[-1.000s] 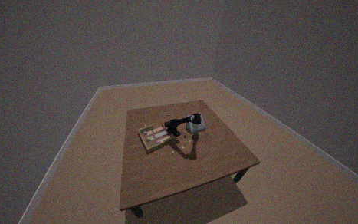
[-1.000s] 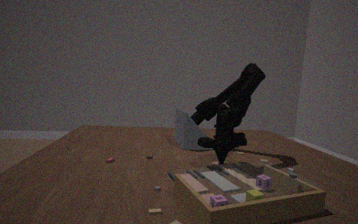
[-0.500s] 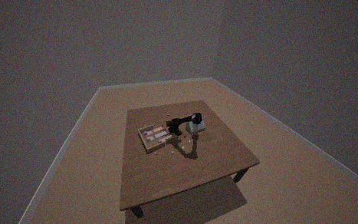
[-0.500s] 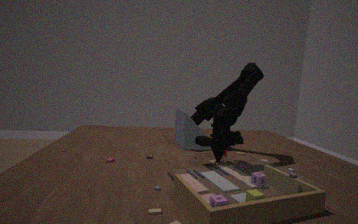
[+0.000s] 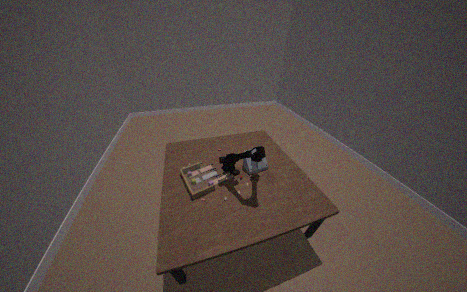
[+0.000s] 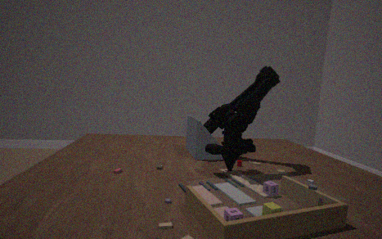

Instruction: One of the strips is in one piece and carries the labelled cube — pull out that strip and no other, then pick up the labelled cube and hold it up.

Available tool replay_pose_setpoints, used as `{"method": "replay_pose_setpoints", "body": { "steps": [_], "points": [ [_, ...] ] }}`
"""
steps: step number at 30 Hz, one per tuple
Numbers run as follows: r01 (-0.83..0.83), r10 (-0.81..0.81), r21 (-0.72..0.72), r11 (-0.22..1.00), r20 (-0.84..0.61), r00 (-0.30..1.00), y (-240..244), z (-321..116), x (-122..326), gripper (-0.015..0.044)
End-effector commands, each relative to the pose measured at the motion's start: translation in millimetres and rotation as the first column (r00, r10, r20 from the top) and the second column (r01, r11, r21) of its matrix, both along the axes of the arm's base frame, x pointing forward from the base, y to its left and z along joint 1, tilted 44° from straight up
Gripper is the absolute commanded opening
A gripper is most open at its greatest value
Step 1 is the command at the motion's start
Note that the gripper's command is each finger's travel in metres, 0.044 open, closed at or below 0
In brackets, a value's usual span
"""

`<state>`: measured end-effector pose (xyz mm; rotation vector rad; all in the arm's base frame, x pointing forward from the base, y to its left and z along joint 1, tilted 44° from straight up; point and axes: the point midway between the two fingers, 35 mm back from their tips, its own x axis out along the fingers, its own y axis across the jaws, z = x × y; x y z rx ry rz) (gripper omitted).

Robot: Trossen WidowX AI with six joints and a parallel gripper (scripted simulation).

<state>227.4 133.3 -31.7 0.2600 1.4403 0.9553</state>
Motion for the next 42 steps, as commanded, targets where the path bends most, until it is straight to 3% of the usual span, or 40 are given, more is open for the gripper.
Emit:
{"method": "replay_pose_setpoints", "body": {
  "steps": [1, 42],
  "points": [
    [-0.011, 0.011, -0.008, 1.000, -0.022, 1.000, -2.3, -4.5, -14.2, 0.0000],
    [-0.011, 0.011, -0.009, 1.000, -0.025, 1.000, -20.4, -11.3, -57.7, 0.0000]
  ]
}}
